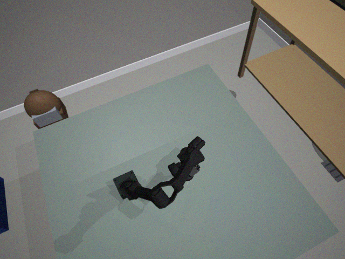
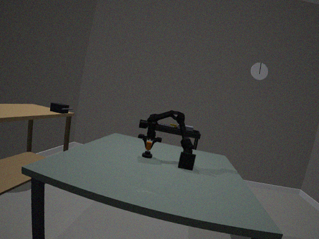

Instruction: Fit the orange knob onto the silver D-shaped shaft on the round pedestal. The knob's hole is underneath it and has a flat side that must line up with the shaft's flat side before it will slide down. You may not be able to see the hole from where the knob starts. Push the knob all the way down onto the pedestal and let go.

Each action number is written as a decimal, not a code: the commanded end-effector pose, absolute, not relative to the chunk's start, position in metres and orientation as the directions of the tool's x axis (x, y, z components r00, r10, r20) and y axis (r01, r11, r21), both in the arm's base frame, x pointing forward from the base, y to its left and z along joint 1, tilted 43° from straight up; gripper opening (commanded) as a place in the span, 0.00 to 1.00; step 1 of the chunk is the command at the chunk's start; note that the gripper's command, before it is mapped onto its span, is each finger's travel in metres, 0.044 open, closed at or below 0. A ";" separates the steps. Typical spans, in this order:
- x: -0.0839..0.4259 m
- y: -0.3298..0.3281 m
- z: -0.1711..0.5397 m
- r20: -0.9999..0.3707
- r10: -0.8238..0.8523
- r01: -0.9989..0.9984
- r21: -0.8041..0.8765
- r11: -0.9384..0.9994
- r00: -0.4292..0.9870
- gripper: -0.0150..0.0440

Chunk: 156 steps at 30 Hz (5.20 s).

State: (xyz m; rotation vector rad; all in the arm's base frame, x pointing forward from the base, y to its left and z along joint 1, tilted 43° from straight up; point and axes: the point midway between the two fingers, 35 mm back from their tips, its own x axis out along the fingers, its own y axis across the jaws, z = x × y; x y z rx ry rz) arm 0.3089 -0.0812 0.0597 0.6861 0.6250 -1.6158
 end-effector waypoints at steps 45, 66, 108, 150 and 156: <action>0.312 -0.082 0.061 -0.732 -0.672 0.948 0.124 -0.293 -0.112 0.25; 0.309 -0.083 0.058 -0.732 -0.672 0.948 0.123 -0.293 -0.112 0.25; 0.309 -0.081 0.061 -0.732 -0.672 0.949 0.122 -0.291 -0.112 0.25; 0.309 -0.081 0.062 -0.732 -0.672 0.912 0.193 -0.362 -0.112 0.25; 0.307 -0.082 0.060 -0.732 -0.672 0.912 0.193 -0.362 -0.112 0.25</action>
